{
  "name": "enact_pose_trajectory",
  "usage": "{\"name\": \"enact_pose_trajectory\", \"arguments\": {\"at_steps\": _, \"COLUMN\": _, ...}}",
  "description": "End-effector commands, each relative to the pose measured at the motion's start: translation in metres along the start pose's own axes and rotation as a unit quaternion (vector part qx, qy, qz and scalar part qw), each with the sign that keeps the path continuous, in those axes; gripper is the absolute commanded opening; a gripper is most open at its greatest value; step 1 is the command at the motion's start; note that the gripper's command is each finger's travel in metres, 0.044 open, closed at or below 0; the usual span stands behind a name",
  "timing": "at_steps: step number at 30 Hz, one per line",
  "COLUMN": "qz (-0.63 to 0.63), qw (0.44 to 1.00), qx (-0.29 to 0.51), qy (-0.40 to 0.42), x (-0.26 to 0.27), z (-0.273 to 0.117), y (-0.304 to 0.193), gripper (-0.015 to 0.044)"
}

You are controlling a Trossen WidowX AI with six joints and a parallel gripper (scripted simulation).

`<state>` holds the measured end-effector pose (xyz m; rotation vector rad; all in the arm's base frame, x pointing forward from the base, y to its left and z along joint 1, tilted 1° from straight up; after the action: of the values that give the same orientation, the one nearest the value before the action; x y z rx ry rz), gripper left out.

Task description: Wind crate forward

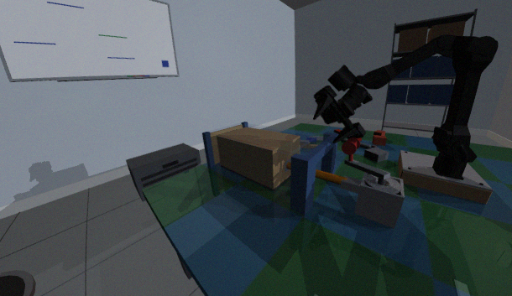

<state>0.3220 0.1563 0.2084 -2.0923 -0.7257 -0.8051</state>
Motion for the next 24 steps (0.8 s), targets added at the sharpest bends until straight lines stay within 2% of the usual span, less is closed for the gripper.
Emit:
{"name": "enact_pose_trajectory", "arguments": {"at_steps": 1, "qz": -0.037, "qw": 0.964, "qx": -0.123, "qy": -0.232, "x": 0.019, "z": 0.018, "y": -0.069, "gripper": 0.0440}}
{"name": "enact_pose_trajectory", "arguments": {"at_steps": 8, "qz": -0.076, "qw": 0.927, "qx": -0.170, "qy": -0.326, "x": 0.020, "z": 0.009, "y": -0.100, "gripper": 0.0440}}
{"name": "enact_pose_trajectory", "arguments": {"at_steps": 18, "qz": -0.094, "qw": 0.874, "qx": -0.198, "qy": -0.434, "x": 0.009, "z": -0.014, "y": -0.122, "gripper": 0.0440}}
{"name": "enact_pose_trajectory", "arguments": {"at_steps": 24, "qz": -0.098, "qw": 0.869, "qx": -0.201, "qy": -0.442, "x": 0.009, "z": -0.016, "y": -0.124, "gripper": 0.0440}}
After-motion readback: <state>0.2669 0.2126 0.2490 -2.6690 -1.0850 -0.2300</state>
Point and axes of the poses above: the point midway between the two fingers, 35 mm back from their tips, its own z axis out along the fingers, its own x axis across the jaws, y = z × x, the point moved 7 cm from there along -z, back along the fingers, and after that the axes turned 5 degrees about z, right-handed, at the moved point
